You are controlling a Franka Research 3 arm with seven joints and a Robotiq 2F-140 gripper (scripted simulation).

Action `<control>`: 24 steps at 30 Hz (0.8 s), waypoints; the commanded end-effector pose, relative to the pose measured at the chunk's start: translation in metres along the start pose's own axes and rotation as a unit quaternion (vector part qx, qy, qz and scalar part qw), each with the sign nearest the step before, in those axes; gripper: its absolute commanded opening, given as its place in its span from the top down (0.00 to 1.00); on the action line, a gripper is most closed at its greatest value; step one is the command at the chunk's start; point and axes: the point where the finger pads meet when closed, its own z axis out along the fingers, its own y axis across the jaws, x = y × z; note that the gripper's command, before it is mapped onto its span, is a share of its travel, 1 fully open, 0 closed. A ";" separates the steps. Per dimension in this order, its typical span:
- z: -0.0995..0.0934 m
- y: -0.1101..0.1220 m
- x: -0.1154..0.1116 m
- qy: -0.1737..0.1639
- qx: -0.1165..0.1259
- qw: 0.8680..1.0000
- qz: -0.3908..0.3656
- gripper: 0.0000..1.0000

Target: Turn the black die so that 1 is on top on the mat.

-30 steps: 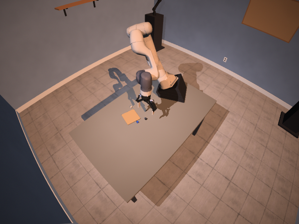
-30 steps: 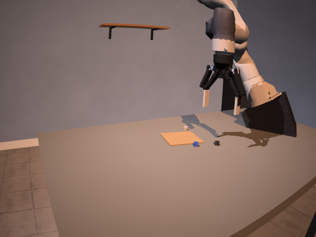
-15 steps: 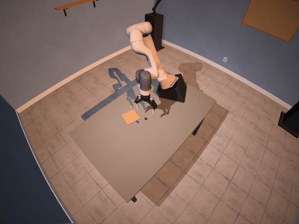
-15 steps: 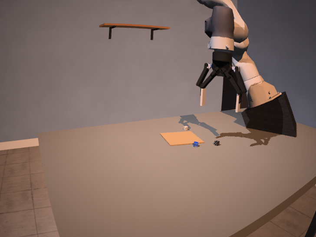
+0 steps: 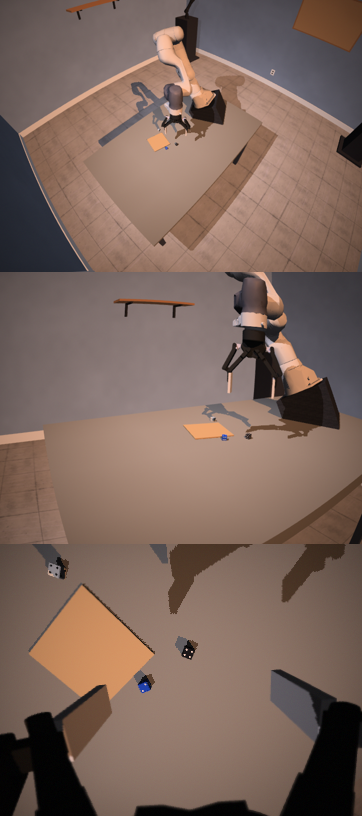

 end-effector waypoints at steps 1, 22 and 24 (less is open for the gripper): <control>-0.002 0.000 -0.003 -0.004 -0.001 0.996 -0.087 0.00; -0.006 -0.001 -0.007 -0.012 -0.002 0.967 -0.256 0.00; -0.006 -0.001 -0.007 -0.013 -0.002 0.964 -0.264 0.00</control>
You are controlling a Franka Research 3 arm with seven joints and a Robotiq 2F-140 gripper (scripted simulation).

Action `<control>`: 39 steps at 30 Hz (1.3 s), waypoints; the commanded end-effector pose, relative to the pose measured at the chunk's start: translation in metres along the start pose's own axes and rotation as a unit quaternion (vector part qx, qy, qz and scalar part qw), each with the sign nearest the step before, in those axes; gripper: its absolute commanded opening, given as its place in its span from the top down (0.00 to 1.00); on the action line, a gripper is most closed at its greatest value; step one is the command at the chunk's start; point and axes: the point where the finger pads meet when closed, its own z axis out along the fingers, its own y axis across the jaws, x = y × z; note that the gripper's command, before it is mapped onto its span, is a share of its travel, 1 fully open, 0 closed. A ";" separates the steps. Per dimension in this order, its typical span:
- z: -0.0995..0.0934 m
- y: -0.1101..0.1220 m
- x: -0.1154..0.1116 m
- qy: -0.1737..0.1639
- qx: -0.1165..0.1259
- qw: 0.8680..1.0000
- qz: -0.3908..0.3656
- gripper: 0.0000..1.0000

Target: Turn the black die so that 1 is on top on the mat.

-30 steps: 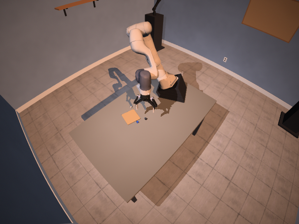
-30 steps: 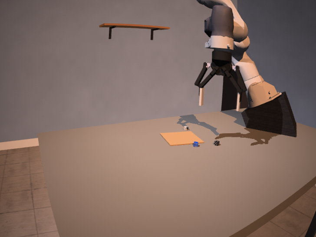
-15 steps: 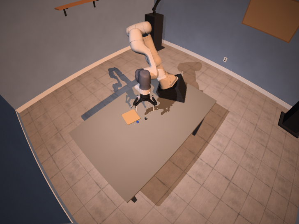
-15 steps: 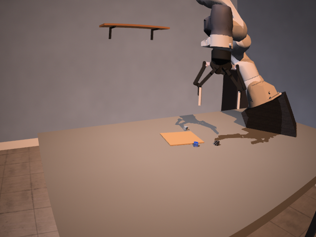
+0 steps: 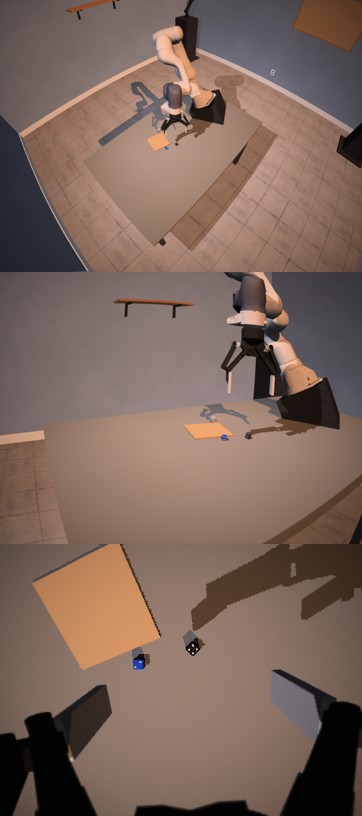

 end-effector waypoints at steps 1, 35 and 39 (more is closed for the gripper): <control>-0.001 0.000 -0.003 -0.003 0.000 0.997 -0.071 0.00; -0.004 -0.002 -0.006 -0.013 0.001 0.941 -0.339 0.00; -0.004 -0.002 -0.006 -0.014 0.002 0.923 -0.385 0.00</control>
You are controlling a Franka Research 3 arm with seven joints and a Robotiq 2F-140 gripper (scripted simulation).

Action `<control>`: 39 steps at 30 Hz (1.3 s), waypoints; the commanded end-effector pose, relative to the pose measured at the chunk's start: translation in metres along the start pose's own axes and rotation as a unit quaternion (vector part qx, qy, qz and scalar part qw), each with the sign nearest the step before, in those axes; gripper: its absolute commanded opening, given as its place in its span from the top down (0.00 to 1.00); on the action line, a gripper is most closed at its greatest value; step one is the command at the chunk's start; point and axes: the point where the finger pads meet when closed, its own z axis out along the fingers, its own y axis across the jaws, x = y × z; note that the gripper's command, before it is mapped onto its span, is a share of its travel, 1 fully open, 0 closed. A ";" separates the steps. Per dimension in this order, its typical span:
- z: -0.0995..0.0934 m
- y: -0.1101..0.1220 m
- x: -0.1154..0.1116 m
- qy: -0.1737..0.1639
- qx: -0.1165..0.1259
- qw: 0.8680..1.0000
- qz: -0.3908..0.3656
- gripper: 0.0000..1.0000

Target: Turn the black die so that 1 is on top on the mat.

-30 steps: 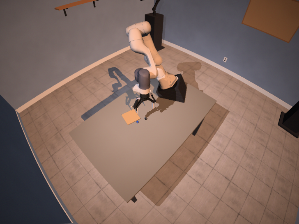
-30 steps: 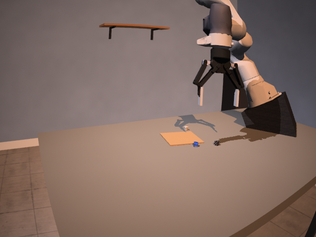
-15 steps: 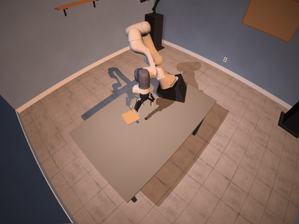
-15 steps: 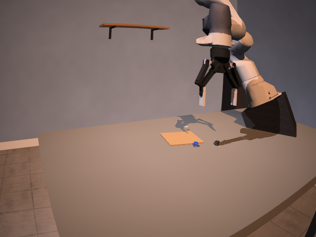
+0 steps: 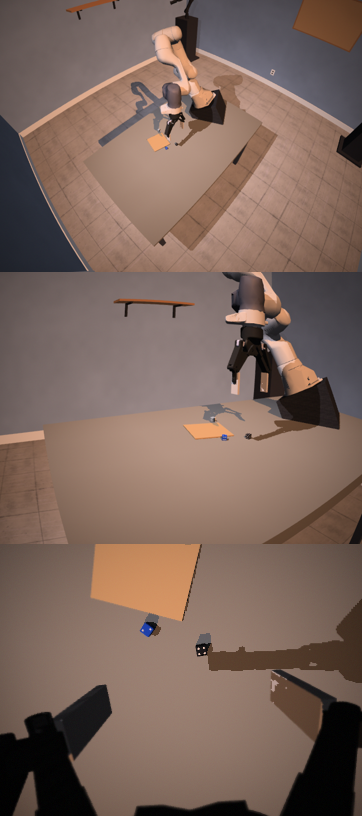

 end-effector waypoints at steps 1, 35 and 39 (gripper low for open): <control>-0.001 -0.002 -0.002 -0.002 0.002 0.996 -0.087 0.00; 0.003 -0.001 -0.003 -0.007 0.003 0.933 -0.360 0.00; 0.004 -0.001 -0.003 -0.007 0.003 0.920 -0.392 0.00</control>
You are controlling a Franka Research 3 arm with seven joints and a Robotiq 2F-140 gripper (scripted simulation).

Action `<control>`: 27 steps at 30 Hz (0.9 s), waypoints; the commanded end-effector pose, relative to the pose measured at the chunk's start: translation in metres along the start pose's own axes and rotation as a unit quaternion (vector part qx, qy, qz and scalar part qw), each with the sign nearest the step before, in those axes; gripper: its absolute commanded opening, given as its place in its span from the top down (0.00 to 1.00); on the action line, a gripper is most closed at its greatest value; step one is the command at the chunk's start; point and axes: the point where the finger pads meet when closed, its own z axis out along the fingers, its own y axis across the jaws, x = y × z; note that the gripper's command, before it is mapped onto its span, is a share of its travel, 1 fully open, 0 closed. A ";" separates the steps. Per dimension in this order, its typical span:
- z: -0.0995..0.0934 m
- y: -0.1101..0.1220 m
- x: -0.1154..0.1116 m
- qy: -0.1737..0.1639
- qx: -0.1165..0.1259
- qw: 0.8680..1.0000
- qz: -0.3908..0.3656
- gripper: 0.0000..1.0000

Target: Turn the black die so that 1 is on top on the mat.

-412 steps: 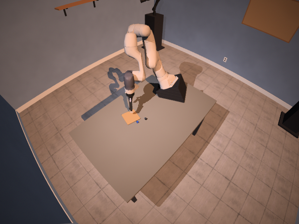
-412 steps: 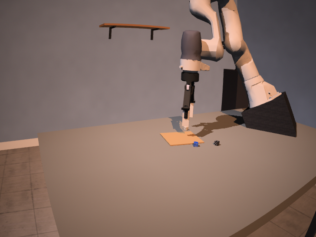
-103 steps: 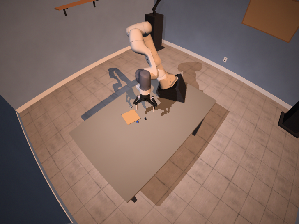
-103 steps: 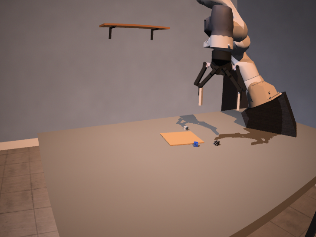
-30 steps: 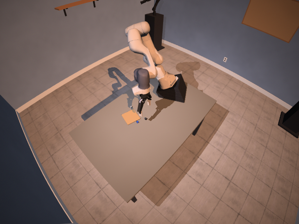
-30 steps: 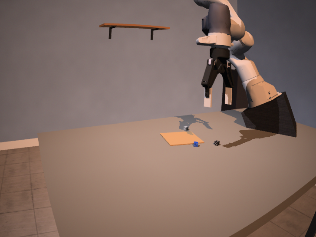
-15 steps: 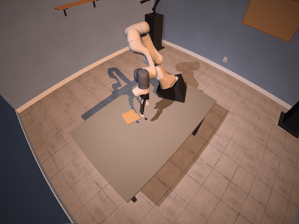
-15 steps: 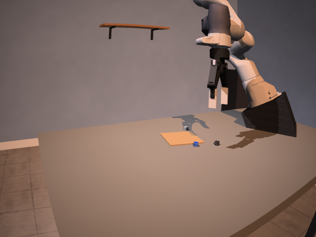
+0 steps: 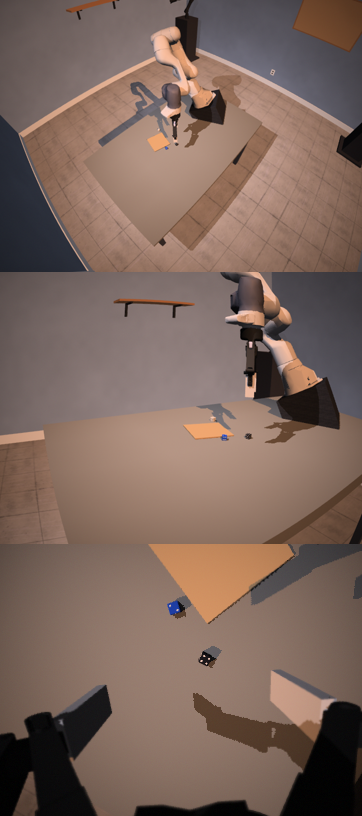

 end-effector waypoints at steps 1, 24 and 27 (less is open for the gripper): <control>0.000 -0.002 -0.001 0.000 0.002 0.996 -0.087 0.00; 0.005 -0.001 -0.002 -0.002 0.001 0.963 -0.268 0.00; 0.006 0.000 -0.002 -0.003 0.001 0.955 -0.297 0.00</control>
